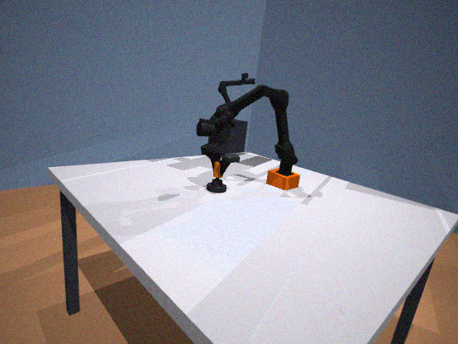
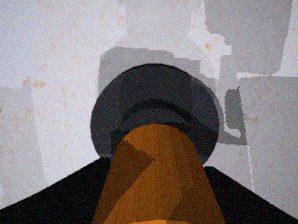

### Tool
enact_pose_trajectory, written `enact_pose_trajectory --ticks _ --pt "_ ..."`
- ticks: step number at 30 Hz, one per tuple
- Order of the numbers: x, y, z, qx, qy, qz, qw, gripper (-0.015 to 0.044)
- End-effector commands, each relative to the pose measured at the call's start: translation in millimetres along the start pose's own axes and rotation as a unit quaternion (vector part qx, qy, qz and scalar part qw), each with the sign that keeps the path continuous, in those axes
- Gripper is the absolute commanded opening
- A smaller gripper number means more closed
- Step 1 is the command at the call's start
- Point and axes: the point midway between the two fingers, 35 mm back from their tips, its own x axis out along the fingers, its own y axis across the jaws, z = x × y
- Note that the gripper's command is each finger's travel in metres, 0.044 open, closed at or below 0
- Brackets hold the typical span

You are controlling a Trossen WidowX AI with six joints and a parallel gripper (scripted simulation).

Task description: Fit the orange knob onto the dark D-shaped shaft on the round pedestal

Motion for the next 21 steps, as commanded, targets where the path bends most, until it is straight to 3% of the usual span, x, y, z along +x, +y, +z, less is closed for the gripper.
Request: enact_pose_trajectory --ticks 1,21 --pt "0.5 0.6 -0.4 -0.005 0.000 0.002 1.000 0.0000" --pt "1.3 0.6 -0.4 0.030 0.000 0.002 1.000 0.0000"
